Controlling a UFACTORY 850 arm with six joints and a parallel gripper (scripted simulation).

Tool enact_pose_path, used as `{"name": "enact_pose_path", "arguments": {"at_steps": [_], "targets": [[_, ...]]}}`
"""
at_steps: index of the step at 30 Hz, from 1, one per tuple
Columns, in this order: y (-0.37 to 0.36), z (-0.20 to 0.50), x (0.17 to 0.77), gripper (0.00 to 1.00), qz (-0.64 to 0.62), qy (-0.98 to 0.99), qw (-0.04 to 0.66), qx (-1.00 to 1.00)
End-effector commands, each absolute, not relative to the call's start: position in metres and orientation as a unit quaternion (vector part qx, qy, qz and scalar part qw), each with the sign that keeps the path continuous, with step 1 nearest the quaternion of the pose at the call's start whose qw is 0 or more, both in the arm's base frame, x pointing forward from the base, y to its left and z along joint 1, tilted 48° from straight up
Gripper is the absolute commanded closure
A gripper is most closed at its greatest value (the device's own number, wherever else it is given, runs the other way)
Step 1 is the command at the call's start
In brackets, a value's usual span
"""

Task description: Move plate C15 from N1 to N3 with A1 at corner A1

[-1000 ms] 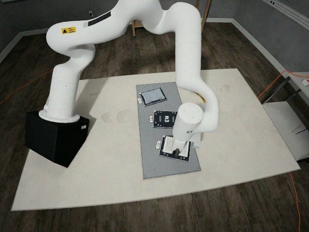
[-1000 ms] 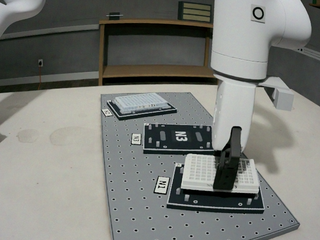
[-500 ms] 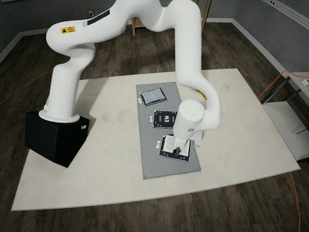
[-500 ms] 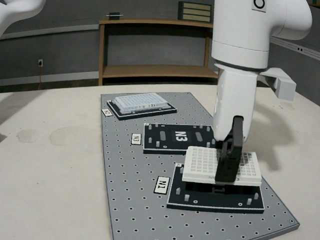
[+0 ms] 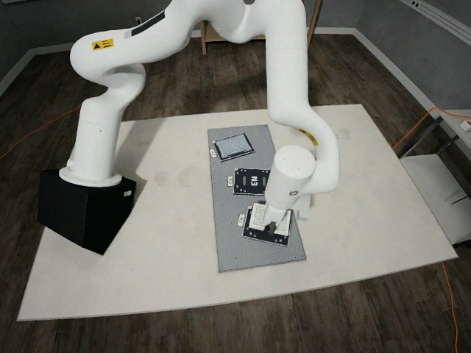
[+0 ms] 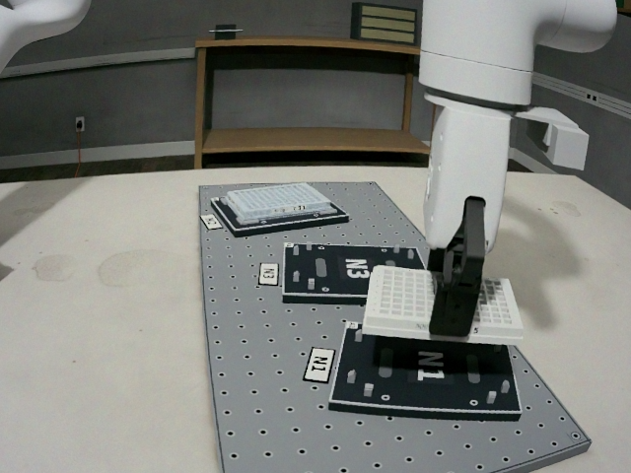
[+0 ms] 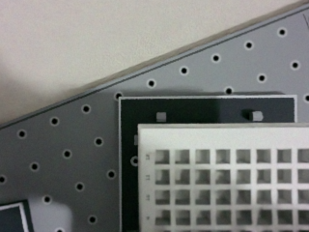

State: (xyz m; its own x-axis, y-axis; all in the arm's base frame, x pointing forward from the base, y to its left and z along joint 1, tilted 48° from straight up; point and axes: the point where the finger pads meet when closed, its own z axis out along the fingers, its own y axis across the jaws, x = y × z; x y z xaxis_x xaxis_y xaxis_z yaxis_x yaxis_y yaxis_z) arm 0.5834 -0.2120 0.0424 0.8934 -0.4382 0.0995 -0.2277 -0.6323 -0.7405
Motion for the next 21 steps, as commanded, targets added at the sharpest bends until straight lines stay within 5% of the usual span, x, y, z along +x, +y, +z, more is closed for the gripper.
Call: {"name": "enact_pose_path", "arguments": {"at_steps": [1,21], "targets": [[-0.217,0.047,0.581,1.00,-0.137,0.186,0.386,-0.893],[-0.236,0.067,0.570,1.00,-0.137,0.186,0.386,-0.893]]}}
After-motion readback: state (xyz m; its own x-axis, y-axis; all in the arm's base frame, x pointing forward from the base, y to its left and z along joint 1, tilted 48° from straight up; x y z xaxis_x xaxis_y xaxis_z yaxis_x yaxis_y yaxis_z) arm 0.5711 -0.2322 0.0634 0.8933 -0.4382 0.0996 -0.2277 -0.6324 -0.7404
